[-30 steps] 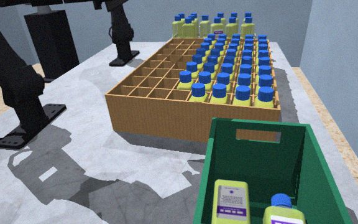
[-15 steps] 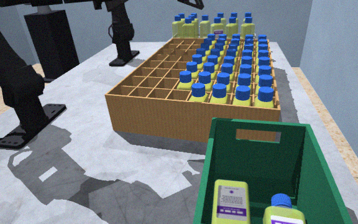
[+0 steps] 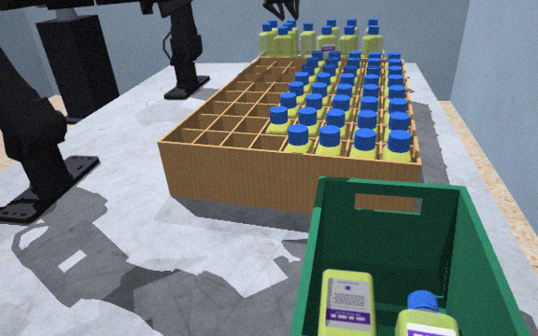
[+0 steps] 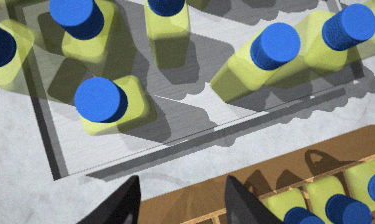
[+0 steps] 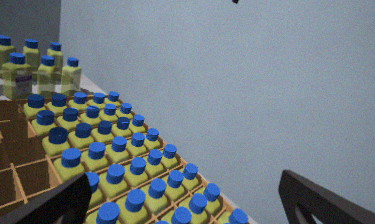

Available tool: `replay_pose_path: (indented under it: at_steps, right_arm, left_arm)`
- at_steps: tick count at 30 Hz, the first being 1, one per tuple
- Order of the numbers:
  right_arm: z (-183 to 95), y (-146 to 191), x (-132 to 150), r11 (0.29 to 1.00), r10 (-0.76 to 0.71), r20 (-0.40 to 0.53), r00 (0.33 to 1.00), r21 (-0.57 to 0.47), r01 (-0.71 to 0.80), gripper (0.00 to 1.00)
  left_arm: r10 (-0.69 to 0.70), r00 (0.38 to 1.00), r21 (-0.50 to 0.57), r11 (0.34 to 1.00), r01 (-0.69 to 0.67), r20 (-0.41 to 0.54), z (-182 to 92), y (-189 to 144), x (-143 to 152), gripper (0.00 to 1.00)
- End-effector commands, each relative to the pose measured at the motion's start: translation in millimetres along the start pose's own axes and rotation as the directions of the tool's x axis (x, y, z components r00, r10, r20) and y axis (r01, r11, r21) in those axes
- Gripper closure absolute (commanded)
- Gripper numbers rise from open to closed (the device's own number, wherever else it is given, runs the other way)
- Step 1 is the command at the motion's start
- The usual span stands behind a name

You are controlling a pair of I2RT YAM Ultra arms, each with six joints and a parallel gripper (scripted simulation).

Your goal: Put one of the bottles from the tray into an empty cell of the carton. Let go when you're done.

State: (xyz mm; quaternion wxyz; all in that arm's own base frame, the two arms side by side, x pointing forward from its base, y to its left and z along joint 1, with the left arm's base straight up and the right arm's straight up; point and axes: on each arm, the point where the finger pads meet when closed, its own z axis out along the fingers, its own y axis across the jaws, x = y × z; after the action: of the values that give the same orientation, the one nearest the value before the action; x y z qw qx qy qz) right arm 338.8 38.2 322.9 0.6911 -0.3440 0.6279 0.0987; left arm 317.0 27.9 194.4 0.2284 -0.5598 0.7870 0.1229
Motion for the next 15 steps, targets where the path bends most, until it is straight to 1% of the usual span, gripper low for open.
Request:
replay_pose_path:
  at_steps: [1,2,4,6,8,9,12,14,15]
  right_arm:
    - [-1,0,-7,1.000,-0.009,0.009,1.000,0.001,0.008,0.00]
    - [-1,0,-7,1.000,-0.009,0.009,1.000,0.001,0.008,0.00]
    - [-1,0,-7,1.000,-0.009,0.009,1.000,0.001,0.008,0.00]
    - [-1,0,-7,1.000,-0.008,0.009,1.000,0.001,0.008,0.00]
    - [-1,0,-7,1.000,-0.008,0.009,1.000,0.001,0.008,0.00]
    - [-1,0,-7,1.000,-0.009,0.009,1.000,0.001,0.008,0.00]
    - [-1,0,-7,1.000,-0.009,0.009,1.000,0.001,0.008,0.00]
    - [-1,0,-7,1.000,-0.009,0.009,1.000,0.001,0.008,0.00]
    - [-1,0,-7,1.000,-0.009,0.009,1.000,0.001,0.008,0.00]
  left_arm:
    - [-0.281,0.959,-0.204,0.942,0.267,-0.041,0,41,-15,0.56]
    - [-0.341,0.939,-0.228,0.918,0.323,-0.044,1,42,-17,0.56]
    - [-0.385,0.922,-0.249,0.897,0.365,-0.037,5,44,-23,0.56]
    - [-0.362,0.931,-0.246,0.906,0.344,-0.034,5,43,-26,0.56]
    - [-0.313,0.950,-0.215,0.929,0.302,-0.018,5,39,-32,0.56]
    - [-0.318,0.948,-0.222,0.925,0.309,-0.007,4,44,-37,0.56]
    - [-0.323,0.946,-0.217,0.924,0.314,-0.006,3,45,-38,0.56]
    - [-0.313,0.950,-0.179,0.935,0.306,-0.010,-8,42,-36,0.56]
    - [-0.315,0.949,-0.175,0.935,0.308,-0.010,-9,42,-36,0.56]
